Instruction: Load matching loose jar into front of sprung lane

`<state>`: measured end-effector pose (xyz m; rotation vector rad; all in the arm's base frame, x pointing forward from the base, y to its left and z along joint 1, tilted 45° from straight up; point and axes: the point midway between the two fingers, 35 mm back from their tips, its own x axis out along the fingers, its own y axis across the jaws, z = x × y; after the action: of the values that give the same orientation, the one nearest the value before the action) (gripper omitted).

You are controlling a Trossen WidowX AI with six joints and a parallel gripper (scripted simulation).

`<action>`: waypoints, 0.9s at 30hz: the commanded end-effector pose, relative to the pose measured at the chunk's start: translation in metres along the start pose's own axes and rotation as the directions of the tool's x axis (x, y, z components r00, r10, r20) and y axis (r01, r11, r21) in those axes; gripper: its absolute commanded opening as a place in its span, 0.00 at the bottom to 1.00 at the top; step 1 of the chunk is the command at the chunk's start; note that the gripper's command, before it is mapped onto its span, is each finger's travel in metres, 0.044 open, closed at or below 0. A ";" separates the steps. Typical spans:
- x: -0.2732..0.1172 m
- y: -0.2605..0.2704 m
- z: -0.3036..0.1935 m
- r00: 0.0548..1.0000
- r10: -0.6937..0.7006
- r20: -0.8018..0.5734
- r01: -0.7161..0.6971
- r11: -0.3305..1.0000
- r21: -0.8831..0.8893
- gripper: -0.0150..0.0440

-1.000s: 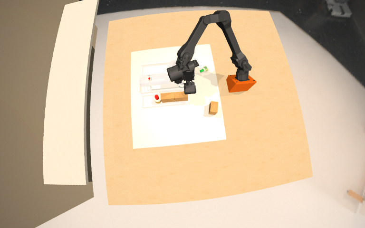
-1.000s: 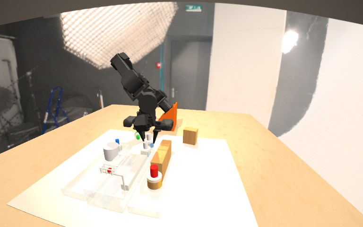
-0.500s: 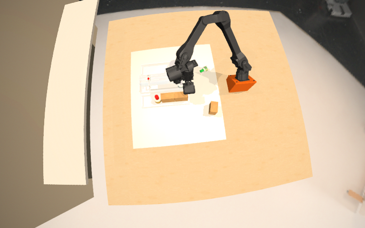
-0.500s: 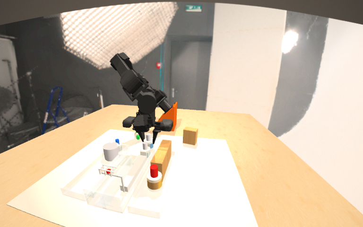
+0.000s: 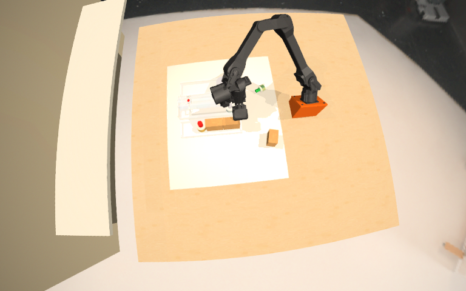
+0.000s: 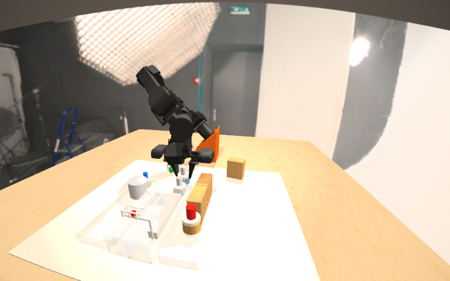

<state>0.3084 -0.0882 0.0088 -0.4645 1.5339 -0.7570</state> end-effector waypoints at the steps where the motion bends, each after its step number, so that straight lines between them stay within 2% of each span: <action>1: -0.003 -0.002 0.009 1.000 -0.003 0.021 0.003 1.000 0.014 0.25; 27: -0.006 -0.003 0.018 1.000 -0.003 0.021 0.003 1.000 0.015 0.25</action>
<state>0.3173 -0.0893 0.0110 -0.4633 1.5354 -0.7577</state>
